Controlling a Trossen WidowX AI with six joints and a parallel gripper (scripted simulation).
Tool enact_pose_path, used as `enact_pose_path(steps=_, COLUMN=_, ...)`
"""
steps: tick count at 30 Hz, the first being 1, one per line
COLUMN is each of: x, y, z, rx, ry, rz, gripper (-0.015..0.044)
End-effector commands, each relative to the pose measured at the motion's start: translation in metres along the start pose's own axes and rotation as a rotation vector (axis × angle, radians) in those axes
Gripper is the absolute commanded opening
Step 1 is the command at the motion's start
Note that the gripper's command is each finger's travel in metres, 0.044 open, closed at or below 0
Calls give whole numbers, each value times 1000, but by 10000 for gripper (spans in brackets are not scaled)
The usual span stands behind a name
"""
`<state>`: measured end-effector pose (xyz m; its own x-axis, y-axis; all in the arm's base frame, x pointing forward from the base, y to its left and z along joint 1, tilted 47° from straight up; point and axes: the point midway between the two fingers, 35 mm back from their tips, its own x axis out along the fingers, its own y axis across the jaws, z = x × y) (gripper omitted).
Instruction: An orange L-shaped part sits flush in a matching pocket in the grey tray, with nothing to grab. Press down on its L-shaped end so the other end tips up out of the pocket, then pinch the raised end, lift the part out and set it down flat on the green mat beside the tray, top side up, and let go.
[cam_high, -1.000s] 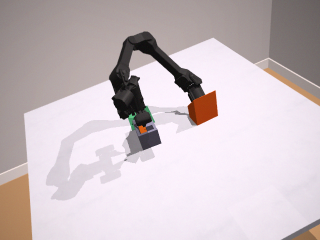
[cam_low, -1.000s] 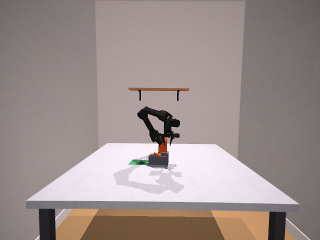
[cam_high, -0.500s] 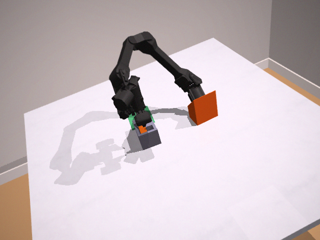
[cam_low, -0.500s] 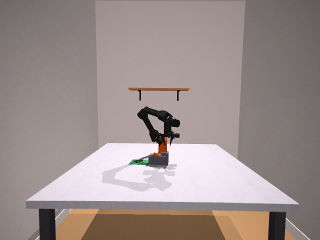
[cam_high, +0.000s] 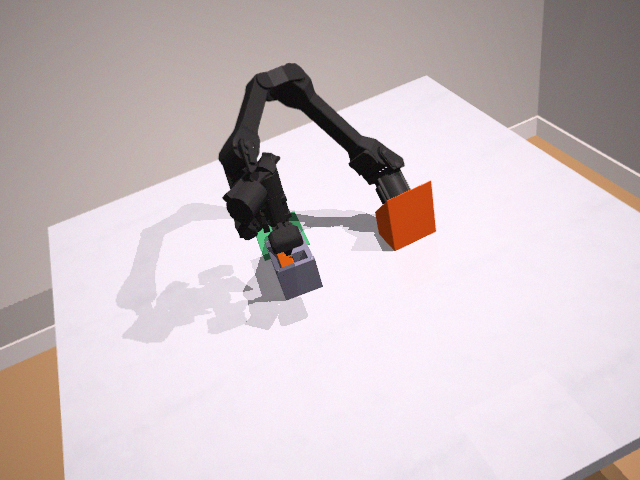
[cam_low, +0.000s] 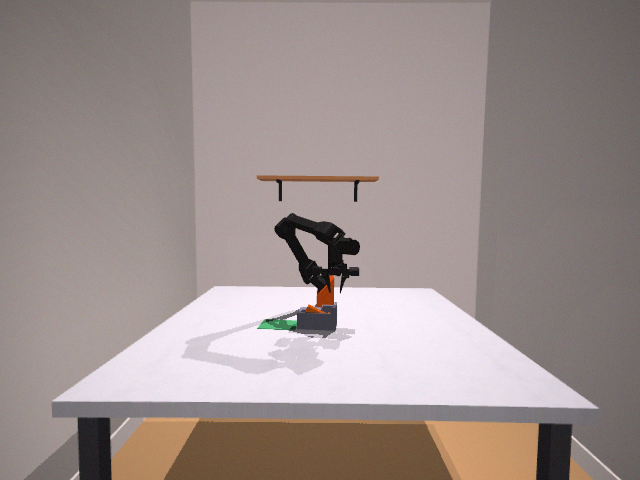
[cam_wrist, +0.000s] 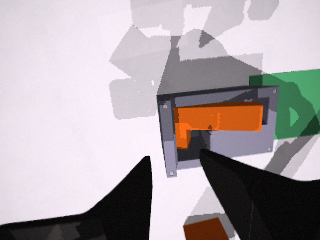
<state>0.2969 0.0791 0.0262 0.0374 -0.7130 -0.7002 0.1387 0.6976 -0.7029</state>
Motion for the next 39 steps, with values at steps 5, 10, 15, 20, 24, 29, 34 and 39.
enact_pose_path(steps=5, x=64, y=-5, z=-4, rx=-2, ry=17, rz=-14, gripper=180)
enact_pose_path(steps=10, x=67, y=-5, z=-4, rx=-2, ry=17, rz=-15, gripper=180)
enact_pose_path(steps=15, x=71, y=-5, z=-4, rx=-2, ry=17, rz=-15, gripper=180)
enact_pose_path(steps=20, x=79, y=-5, z=-4, rx=-2, ry=17, rz=-15, gripper=180)
enact_pose_path(steps=24, x=86, y=-5, z=-4, rx=-2, ry=17, rz=-15, gripper=180)
enact_pose_path(steps=29, x=94, y=-6, z=-4, rx=-2, ry=17, rz=-16, gripper=180)
enact_pose_path(steps=34, x=102, y=-6, z=-5, rx=-2, ry=17, rz=-17, gripper=180)
enact_pose_path(steps=39, x=103, y=-6, z=-5, rx=-2, ry=17, rz=-17, gripper=180)
